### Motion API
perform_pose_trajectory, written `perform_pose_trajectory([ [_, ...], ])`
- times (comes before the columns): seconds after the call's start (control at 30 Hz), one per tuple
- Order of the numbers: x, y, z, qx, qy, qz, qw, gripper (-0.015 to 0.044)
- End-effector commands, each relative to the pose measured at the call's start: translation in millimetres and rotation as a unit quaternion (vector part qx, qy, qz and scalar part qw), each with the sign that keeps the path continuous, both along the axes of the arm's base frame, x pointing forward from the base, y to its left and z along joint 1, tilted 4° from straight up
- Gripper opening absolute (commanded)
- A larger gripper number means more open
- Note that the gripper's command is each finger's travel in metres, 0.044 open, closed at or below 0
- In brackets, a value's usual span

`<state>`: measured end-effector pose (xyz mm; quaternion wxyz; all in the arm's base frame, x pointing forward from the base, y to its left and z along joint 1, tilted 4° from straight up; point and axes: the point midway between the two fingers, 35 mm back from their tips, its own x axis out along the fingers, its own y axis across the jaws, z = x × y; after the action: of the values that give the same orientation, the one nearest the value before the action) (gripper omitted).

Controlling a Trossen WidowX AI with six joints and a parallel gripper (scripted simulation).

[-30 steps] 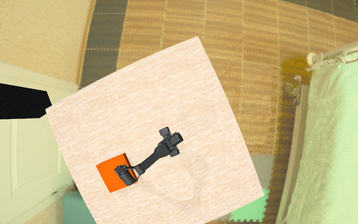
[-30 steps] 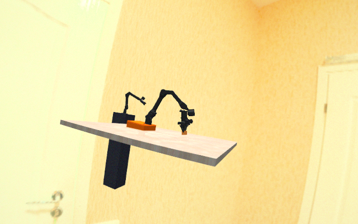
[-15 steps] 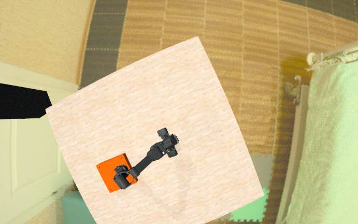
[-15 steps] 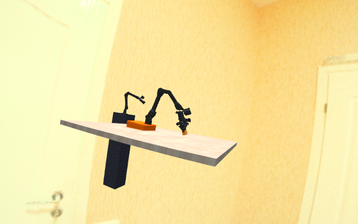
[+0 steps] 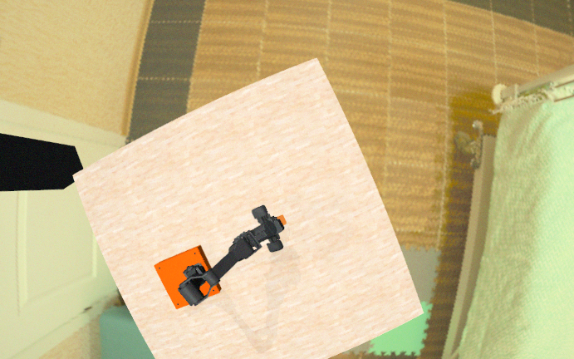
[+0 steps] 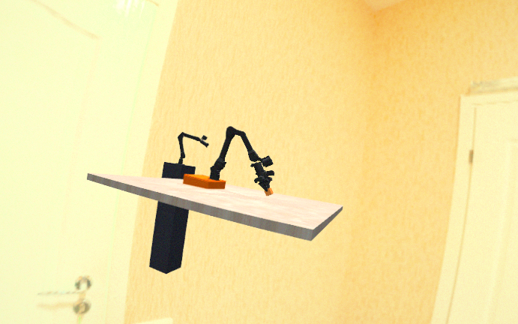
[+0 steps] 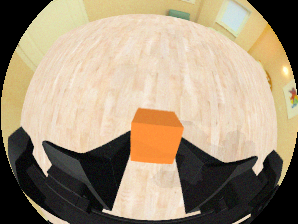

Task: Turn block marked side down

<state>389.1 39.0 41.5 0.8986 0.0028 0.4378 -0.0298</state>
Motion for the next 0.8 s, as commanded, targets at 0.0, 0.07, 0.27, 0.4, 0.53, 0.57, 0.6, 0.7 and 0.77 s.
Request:
perform_pose_trajectory([
  [0.0,2.1,-0.4,-8.5,-0.006,-0.019,0.002,1.000,0.0000],
  [0.07,4.1,-0.1,-12.1,-0.007,-0.034,0.003,0.999,0.0000],
  [0.27,7.4,0.3,-21.0,-0.009,-0.079,0.005,0.997,0.0000],
  [0.4,7.7,0.3,-25.1,-0.011,-0.108,0.006,0.994,0.0000],
  [0.53,6.3,0.0,-27.7,-0.013,-0.137,0.007,0.990,0.0000],
  [0.57,5.8,-0.1,-28.1,-0.013,-0.145,0.007,0.989,0.0000],
  [0.6,5.1,-0.3,-28.5,-0.014,-0.152,0.007,0.988,0.0000],
  [0.7,2.6,-0.8,-28.9,-0.015,-0.174,0.007,0.985,0.0000],
  [0.77,0.5,-1.2,-28.7,-0.015,-0.188,0.006,0.982,0.0000],
])
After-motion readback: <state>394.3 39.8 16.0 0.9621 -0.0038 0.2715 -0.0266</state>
